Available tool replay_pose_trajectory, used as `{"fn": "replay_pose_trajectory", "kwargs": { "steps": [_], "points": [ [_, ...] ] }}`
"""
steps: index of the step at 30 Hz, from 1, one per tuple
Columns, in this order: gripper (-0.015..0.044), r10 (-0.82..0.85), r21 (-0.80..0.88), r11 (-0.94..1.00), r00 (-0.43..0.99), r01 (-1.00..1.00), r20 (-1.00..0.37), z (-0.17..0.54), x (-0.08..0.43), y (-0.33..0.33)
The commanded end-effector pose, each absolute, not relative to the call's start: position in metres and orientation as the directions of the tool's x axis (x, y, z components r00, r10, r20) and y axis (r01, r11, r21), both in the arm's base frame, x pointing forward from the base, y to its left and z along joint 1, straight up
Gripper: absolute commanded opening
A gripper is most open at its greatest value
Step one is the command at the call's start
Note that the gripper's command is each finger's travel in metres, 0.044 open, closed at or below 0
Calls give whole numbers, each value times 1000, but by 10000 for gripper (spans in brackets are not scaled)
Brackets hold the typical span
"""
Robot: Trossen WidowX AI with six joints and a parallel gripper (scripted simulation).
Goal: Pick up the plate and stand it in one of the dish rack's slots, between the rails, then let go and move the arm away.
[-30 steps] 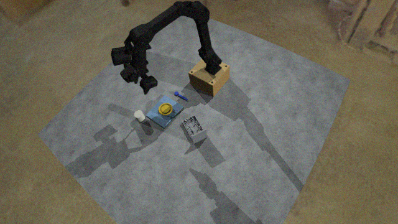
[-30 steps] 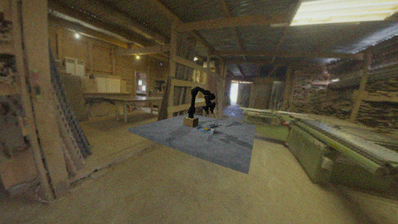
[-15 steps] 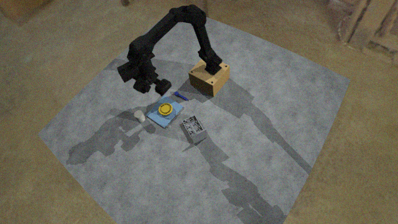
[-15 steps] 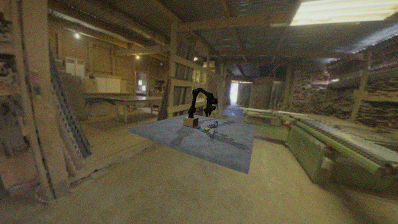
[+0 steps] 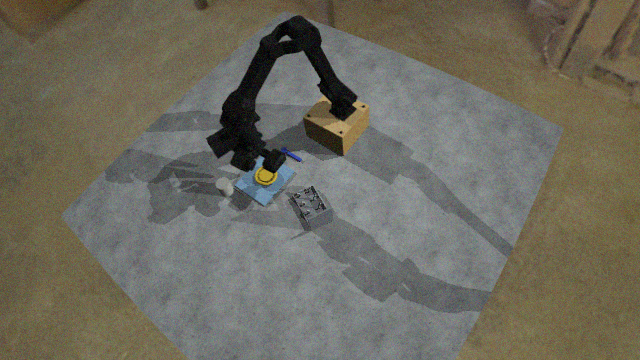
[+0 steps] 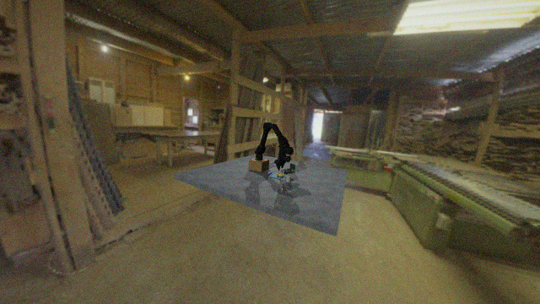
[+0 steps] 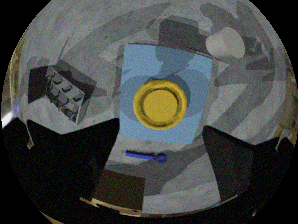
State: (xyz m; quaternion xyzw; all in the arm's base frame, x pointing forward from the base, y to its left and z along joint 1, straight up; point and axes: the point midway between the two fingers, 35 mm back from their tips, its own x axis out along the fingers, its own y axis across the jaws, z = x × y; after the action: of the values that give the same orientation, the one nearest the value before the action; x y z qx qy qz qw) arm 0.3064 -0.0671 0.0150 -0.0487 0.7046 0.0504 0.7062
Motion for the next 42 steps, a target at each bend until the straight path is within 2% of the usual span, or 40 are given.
{"fn": "replay_pose_trajectory", "kwargs": {
  "steps": [1,42],
  "points": [
    [400,-8,-12,989,26,-145,-1000,9,308,-68],
    [400,-8,-11,989,26,-145,-1000,-51,307,-65]
  ]
}}
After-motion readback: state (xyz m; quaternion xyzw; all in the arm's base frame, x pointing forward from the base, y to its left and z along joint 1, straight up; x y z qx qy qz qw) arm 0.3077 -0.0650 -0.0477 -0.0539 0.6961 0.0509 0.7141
